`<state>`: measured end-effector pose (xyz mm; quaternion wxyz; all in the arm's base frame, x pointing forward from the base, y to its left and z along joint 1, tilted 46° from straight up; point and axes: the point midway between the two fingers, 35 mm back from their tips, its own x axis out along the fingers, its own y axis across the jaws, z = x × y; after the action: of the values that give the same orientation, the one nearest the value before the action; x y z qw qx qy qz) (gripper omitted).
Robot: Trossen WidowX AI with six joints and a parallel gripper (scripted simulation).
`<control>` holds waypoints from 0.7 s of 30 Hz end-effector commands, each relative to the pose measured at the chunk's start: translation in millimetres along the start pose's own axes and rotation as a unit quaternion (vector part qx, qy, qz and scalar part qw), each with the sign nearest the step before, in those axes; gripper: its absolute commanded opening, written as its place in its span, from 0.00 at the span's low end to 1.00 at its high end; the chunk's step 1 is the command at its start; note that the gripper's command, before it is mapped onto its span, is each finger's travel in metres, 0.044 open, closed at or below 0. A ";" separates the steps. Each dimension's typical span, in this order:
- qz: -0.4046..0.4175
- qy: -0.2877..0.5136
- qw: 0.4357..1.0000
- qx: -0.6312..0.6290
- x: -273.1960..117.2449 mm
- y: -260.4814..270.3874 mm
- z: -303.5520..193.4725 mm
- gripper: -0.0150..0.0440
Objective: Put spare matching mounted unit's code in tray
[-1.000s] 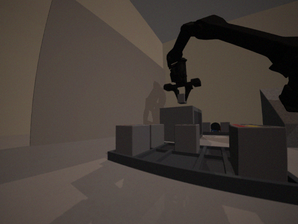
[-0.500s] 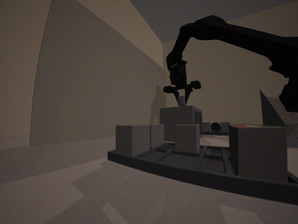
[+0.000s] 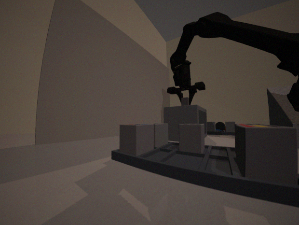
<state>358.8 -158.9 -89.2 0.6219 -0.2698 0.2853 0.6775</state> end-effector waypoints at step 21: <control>0.000 -0.004 1.000 0.005 21.0 -1.0 0.0 0.25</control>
<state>359.3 -148.0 -101.5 0.6221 -0.2700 0.2853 0.6774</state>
